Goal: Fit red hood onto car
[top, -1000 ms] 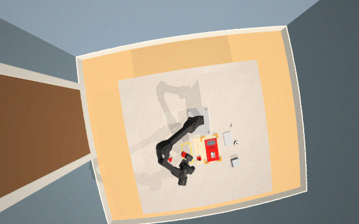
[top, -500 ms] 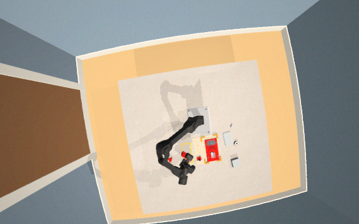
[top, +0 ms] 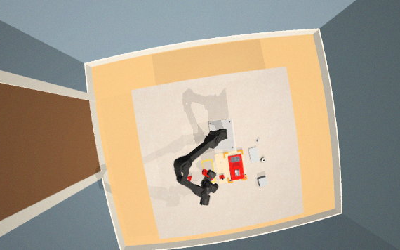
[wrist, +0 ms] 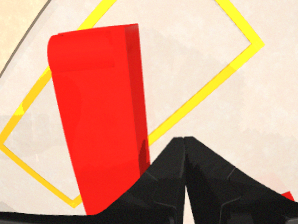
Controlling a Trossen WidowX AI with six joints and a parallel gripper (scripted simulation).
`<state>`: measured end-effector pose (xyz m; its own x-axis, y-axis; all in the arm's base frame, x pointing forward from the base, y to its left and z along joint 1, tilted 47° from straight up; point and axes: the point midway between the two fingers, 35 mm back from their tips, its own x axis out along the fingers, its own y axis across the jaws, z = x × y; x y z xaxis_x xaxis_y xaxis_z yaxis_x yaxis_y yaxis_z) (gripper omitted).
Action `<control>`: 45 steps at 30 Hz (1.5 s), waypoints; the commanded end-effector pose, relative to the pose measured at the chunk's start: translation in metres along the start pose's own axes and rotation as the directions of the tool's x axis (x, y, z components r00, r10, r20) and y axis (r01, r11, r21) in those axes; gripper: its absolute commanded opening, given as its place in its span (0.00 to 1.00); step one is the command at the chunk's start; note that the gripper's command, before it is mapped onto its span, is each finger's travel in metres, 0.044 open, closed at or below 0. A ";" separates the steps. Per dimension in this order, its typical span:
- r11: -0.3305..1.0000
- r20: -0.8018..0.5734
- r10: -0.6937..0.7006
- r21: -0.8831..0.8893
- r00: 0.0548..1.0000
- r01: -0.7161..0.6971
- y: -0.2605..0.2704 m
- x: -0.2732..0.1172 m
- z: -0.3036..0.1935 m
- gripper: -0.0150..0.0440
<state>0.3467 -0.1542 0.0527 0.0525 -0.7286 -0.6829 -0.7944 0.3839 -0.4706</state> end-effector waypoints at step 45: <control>1.000 0.000 0.005 0.000 1.000 -0.005 0.031 0.001 0.001 0.25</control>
<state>0.3267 -0.1430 0.0393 0.0530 -0.7252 -0.6865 -0.7948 0.3855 -0.4687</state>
